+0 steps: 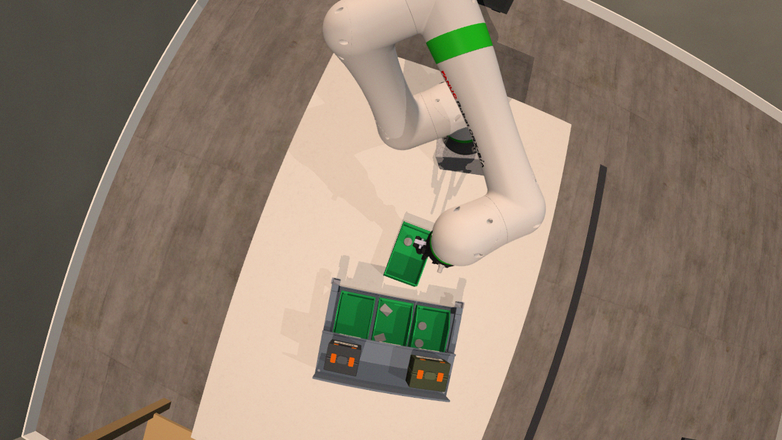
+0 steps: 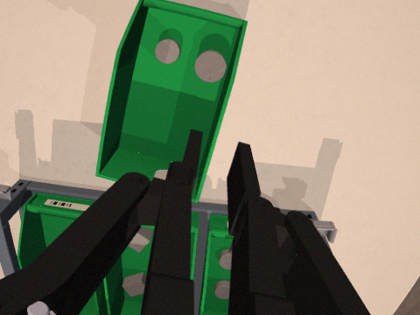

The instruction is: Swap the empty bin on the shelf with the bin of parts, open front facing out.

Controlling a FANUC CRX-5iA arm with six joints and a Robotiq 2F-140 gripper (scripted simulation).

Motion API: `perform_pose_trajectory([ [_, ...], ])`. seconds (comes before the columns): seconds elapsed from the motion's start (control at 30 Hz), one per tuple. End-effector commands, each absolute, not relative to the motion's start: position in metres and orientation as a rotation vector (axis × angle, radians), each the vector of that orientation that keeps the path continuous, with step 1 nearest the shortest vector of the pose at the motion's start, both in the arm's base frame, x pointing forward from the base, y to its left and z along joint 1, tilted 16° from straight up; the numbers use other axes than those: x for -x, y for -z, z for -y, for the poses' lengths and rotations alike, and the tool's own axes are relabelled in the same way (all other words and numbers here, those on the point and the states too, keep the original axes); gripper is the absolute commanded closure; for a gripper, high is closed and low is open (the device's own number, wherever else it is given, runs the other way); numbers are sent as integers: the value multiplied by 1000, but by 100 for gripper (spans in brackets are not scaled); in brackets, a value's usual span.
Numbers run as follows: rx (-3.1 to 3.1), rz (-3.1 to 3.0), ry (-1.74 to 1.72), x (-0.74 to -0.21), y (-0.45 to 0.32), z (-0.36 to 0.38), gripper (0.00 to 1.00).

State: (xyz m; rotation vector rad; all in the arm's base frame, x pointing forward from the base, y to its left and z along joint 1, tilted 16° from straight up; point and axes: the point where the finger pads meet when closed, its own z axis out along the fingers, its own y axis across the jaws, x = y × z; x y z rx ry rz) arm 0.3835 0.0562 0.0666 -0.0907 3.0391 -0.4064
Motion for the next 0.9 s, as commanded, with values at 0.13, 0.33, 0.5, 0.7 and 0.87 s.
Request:
perform_pose_trajectory([
  [0.13, 91, -3038, 406, -385, -59, -55, 76],
  [0.33, 91, -3038, 406, -385, -48, -52, 76],
  [0.5, 91, -3038, 406, -386, -42, -51, 76],
  [0.7, 91, -3038, 406, -387, -29, -48, 76],
  [0.87, 91, -3038, 406, -387, -21, -46, 76],
])
